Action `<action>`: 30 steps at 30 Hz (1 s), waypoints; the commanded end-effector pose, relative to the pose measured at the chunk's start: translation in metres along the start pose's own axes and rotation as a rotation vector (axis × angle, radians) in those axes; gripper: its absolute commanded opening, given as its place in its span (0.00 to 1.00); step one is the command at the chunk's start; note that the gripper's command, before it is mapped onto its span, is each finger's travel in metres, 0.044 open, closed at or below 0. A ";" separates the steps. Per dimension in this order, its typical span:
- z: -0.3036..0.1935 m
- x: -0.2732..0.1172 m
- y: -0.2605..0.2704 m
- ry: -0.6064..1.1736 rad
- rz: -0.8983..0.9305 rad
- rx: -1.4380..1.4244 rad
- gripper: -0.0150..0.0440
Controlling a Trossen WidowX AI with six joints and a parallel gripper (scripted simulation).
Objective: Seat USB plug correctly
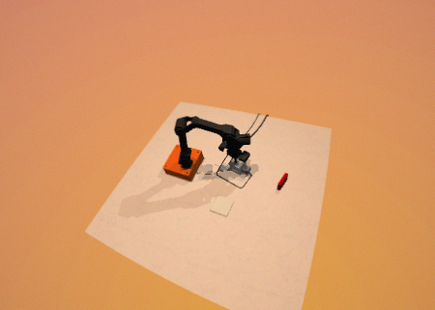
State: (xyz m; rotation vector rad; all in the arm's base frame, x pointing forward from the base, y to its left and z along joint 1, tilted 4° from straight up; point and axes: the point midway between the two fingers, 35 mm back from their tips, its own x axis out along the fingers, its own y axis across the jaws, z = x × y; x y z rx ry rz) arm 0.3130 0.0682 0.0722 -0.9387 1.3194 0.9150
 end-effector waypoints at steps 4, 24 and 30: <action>0.001 0.002 0.000 -0.005 0.002 -0.005 0.25; 0.000 0.004 0.000 -0.005 0.002 -0.005 0.25; 0.000 0.005 0.000 -0.005 0.002 -0.005 0.25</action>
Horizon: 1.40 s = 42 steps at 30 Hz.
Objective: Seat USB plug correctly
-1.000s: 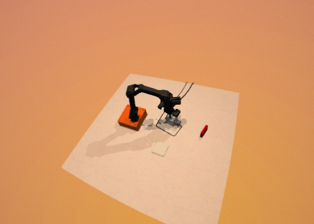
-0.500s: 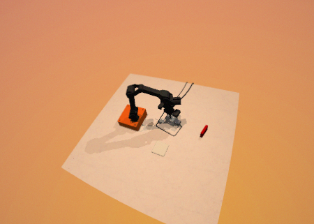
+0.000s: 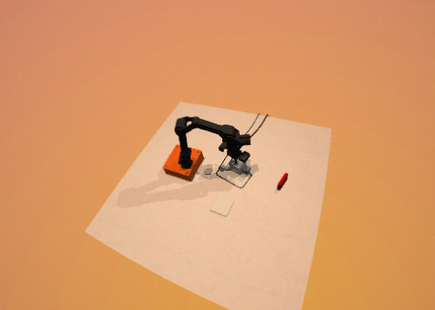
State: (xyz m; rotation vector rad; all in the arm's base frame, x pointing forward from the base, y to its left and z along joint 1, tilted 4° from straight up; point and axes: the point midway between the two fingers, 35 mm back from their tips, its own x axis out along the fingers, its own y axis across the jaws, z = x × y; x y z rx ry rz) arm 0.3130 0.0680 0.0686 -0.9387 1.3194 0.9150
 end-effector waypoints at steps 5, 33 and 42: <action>0.001 0.002 0.000 -0.005 0.002 -0.005 0.25; 0.000 0.005 0.000 -0.005 0.002 -0.005 0.25; 0.000 0.006 0.000 -0.005 0.002 -0.005 0.25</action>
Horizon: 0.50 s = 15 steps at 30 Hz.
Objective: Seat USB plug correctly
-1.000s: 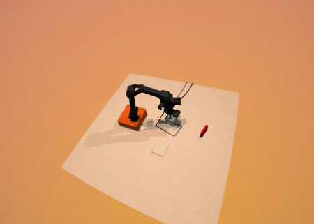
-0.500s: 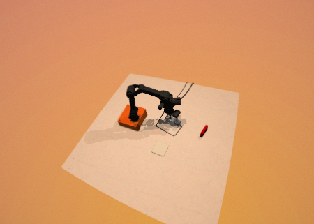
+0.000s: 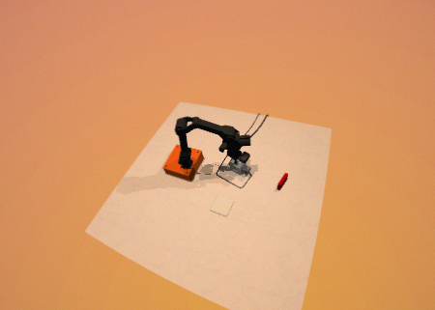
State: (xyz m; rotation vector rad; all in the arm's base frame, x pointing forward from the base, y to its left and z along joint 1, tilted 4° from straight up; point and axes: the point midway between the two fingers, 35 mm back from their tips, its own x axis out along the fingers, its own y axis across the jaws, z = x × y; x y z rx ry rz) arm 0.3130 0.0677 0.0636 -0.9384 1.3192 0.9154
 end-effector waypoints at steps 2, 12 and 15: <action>0.001 0.001 0.000 -0.004 0.002 -0.005 0.25; 0.000 0.002 0.000 -0.004 0.002 -0.005 0.25; 0.000 0.003 0.000 -0.004 0.002 -0.005 0.25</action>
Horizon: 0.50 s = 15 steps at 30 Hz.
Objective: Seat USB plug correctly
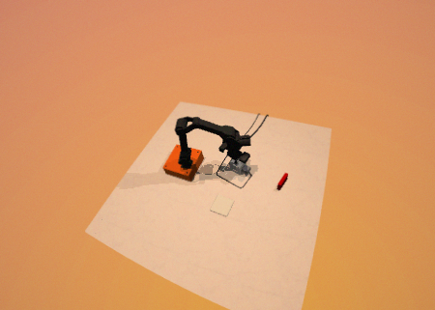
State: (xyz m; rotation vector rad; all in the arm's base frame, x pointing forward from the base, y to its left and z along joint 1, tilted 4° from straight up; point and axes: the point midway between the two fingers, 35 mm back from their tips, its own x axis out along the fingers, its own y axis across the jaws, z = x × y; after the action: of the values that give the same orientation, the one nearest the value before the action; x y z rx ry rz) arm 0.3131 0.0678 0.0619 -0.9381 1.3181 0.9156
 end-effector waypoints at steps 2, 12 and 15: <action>0.000 0.001 0.000 -0.003 0.002 -0.005 0.25; 0.000 0.003 0.000 -0.003 0.002 -0.005 0.25; 0.000 0.003 0.000 -0.003 0.002 -0.005 0.25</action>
State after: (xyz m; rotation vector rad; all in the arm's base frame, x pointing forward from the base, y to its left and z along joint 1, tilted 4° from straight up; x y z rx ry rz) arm 0.3132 0.0677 0.0605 -0.9379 1.3177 0.9161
